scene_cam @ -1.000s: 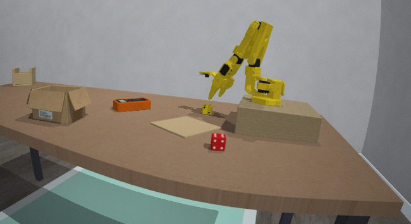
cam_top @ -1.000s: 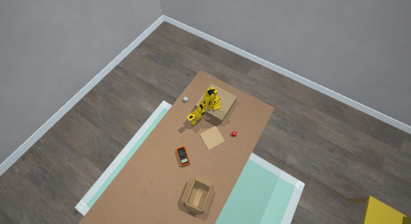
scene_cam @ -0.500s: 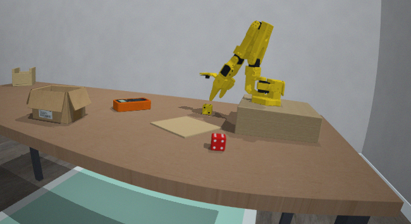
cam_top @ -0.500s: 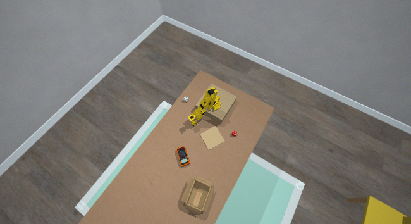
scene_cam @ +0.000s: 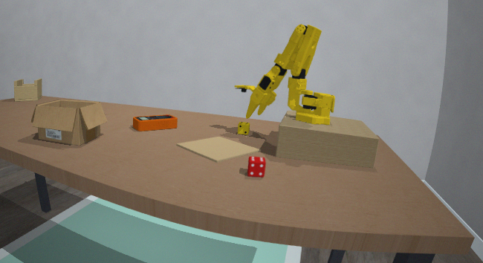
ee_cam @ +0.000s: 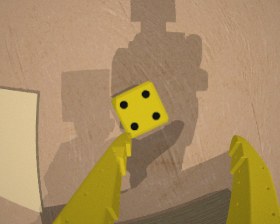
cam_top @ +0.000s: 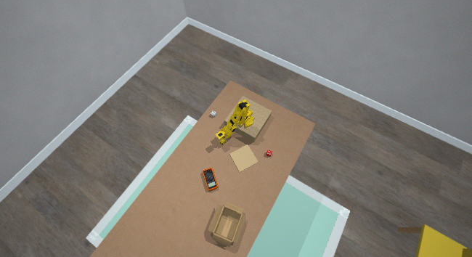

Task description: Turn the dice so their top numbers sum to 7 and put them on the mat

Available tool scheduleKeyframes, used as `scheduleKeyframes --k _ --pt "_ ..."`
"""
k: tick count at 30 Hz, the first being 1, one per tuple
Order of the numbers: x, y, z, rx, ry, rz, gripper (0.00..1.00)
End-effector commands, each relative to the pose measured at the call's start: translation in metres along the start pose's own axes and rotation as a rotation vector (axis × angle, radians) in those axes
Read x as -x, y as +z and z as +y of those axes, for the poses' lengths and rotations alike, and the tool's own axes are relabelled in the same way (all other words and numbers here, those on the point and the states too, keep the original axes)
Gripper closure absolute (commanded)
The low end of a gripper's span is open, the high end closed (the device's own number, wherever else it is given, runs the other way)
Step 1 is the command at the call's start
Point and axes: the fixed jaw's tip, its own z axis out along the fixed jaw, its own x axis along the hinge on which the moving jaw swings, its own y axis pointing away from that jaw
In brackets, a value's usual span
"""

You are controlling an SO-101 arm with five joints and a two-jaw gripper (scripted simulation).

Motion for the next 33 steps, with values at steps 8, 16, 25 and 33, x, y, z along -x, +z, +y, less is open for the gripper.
scheduleKeyframes --k 8,16,25,33 --pt "-0.0042 -0.001 0.0019 0.006 0.0 0.015 0.65" --pt "-0.0042 -0.001 0.0019 0.006 0.0 0.015 0.65" --pt "-0.0042 -0.001 0.0019 0.006 0.0 0.015 0.65" --pt "-0.0031 -0.0001 0.002 0.006 0.0 0.004 0.65"
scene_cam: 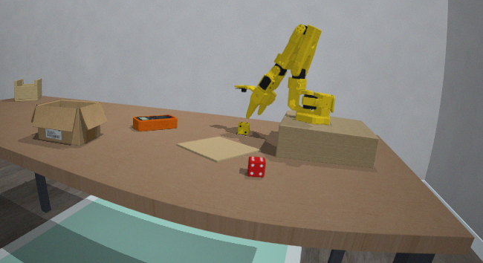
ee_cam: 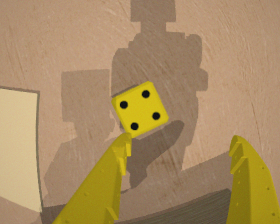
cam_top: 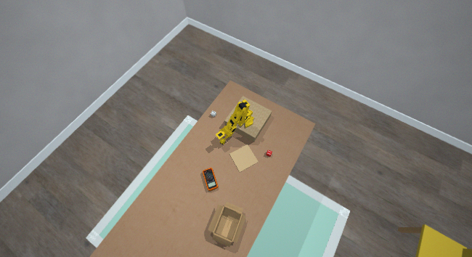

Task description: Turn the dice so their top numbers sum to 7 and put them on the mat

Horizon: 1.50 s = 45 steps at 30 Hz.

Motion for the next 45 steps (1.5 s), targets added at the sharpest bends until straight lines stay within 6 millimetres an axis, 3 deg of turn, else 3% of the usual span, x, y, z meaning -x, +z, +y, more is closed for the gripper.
scheduleKeyframes --k 1,30,45 --pt "-0.003 0.0 0.002 0.006 0.0 0.001 0.65" --pt "0.001 0.003 0.003 0.01 -0.006 -0.037 0.65" --pt "-0.002 0.001 0.031 0.096 -0.146 -0.038 0.65"
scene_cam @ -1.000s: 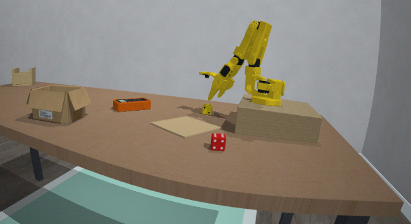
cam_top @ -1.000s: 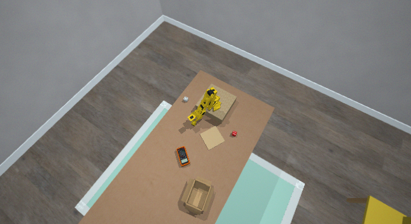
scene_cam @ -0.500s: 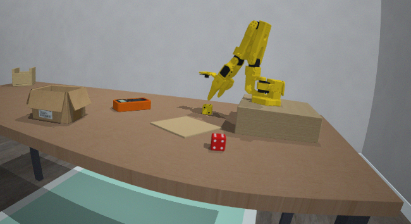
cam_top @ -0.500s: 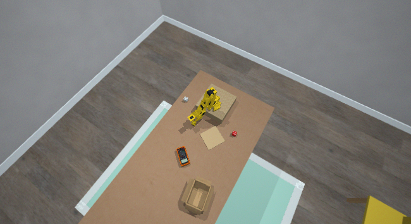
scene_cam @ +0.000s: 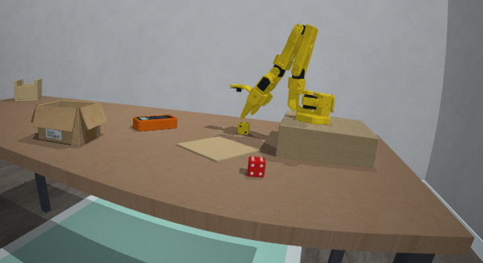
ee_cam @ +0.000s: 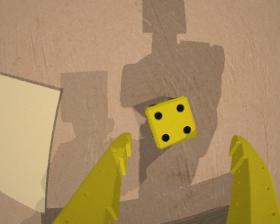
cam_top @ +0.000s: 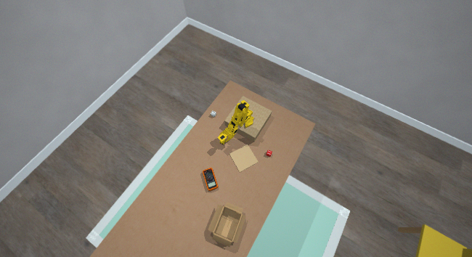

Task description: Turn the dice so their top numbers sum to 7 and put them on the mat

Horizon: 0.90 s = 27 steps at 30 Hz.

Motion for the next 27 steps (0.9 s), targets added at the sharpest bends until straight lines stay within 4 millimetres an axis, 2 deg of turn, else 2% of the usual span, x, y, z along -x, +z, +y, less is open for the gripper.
scheduleKeyframes --k 1,11,14,27 --pt "-0.005 -0.001 0.015 0.048 -0.062 0.014 0.65" --pt "-0.017 -0.009 0.067 0.218 -0.325 0.013 0.65" --pt "-0.02 -0.011 0.073 0.238 -0.356 0.013 0.65" --pt "-0.068 -0.043 0.138 0.515 -0.784 0.011 0.65"
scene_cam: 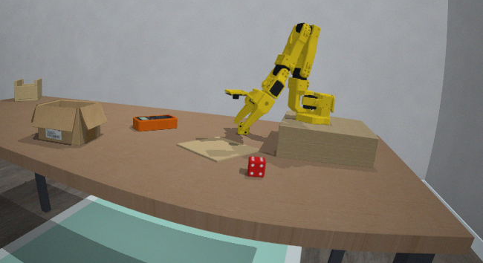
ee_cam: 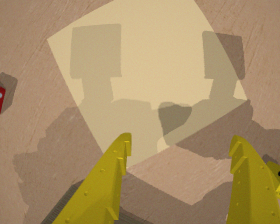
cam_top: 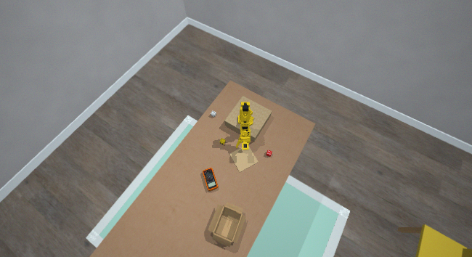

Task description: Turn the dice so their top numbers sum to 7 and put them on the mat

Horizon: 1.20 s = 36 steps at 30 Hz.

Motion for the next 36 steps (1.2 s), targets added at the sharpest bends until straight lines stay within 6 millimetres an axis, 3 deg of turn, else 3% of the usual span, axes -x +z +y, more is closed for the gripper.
scheduleKeyframes --k 1,3,11,18,36 --pt "-0.003 -0.002 0.03 0.094 -0.129 0.002 0.65" --pt "-0.003 -0.002 0.03 0.094 -0.129 0.002 0.65" --pt "-0.015 -0.01 0.072 0.234 -0.349 0.001 0.65" --pt "-0.027 -0.018 0.095 0.317 -0.479 0.001 0.65" --pt "-0.035 -0.023 0.108 0.367 -0.557 0.001 0.65"
